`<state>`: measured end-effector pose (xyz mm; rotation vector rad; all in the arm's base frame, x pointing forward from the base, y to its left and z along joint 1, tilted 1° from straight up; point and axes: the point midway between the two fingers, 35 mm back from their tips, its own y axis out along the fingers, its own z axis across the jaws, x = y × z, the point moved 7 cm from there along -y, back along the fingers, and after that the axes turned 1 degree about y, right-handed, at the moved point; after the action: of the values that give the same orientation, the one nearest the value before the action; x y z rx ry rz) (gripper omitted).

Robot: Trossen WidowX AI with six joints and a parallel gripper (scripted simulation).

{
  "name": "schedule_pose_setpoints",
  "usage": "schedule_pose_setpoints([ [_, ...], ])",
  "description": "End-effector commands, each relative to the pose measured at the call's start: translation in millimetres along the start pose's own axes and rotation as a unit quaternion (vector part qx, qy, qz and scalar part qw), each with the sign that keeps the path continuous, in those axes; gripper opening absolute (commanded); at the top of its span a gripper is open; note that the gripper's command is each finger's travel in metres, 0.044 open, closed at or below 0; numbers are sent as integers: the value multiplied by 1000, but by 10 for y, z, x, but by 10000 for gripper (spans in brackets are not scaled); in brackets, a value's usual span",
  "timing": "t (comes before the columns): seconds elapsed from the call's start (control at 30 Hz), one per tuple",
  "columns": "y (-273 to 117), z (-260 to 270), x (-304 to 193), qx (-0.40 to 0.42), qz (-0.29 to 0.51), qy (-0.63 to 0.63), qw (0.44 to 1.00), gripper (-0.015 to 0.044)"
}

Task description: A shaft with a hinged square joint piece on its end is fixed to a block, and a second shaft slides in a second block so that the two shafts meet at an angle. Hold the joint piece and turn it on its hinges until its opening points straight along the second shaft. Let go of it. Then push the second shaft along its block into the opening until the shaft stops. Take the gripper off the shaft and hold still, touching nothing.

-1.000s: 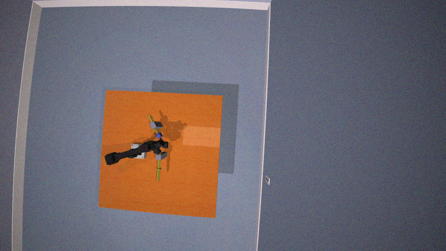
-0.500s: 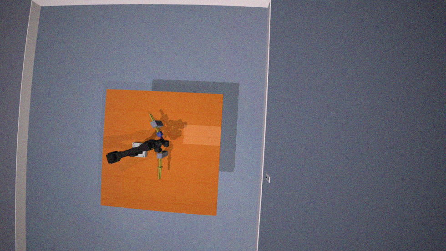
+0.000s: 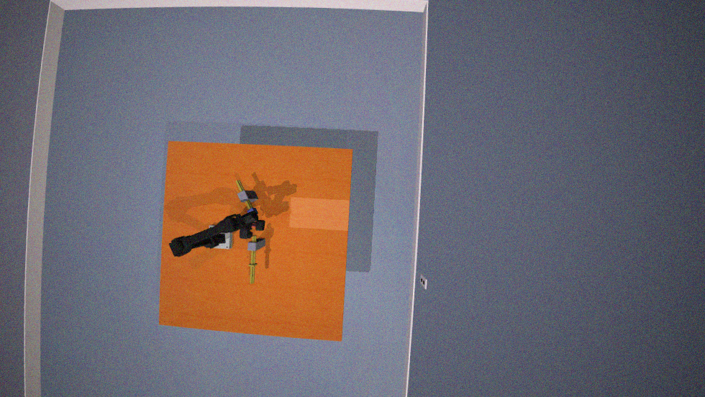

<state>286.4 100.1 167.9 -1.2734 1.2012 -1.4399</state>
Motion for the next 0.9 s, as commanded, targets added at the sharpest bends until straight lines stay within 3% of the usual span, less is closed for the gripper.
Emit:
schedule_pose_setpoints([
  [0.0,18,3,-11,-4,-8,0,1000,440],
  [0.43,-367,54,96,9,22,-190,981,440],
  [0.87,-802,45,251,40,46,-398,915,440],
])
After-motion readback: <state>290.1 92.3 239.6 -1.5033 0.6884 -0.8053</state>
